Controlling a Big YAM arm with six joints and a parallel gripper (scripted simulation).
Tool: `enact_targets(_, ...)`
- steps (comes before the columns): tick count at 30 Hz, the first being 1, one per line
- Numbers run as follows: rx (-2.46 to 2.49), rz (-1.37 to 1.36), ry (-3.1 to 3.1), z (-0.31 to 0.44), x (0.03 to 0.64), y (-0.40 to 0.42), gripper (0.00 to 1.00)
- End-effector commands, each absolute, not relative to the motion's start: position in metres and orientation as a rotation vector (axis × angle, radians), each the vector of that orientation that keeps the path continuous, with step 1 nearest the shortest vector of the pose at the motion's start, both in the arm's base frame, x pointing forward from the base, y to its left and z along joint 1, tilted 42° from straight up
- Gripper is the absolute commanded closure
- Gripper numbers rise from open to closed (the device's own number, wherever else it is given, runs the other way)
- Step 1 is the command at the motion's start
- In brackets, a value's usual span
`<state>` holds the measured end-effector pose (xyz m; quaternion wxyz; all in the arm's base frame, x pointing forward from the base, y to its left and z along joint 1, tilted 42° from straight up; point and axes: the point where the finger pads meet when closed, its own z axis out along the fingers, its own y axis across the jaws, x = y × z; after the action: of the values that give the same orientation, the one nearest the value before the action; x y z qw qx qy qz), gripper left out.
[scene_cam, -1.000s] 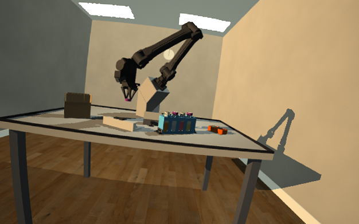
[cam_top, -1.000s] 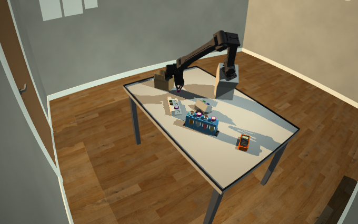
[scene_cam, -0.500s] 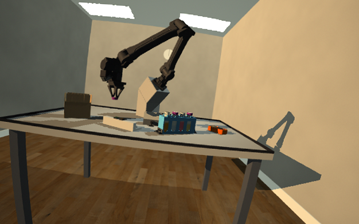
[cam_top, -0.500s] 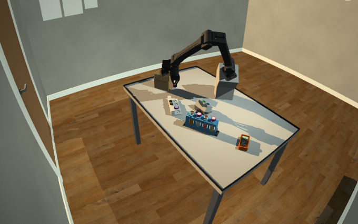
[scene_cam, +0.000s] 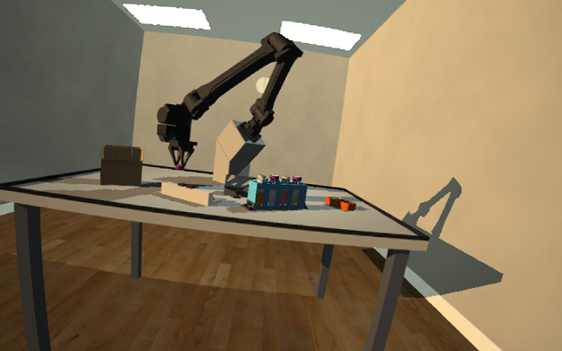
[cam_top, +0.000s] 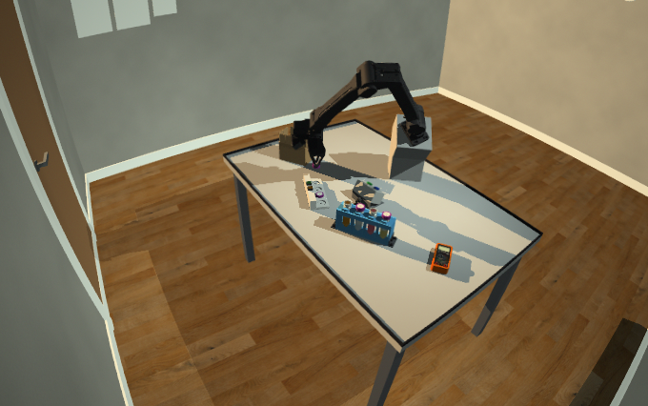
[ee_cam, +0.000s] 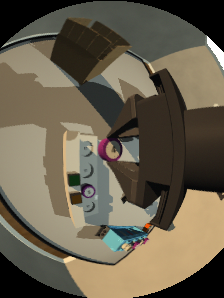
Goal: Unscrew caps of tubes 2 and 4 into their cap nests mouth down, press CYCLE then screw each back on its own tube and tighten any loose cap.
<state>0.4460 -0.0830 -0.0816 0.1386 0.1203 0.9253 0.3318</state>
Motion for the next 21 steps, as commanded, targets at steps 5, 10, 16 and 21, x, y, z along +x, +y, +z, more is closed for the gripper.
enact_targets(5,0.368,0.959,2.675,-0.114,0.463,-0.059,1.0)
enact_targets(10,0.363,0.955,2.67,-0.123,0.473,-0.052,1.0)
enact_targets(16,0.365,0.958,2.671,-0.145,0.48,-0.034,1.0)
enact_targets(21,0.4,0.937,2.637,-0.132,0.481,-0.053,1.0)
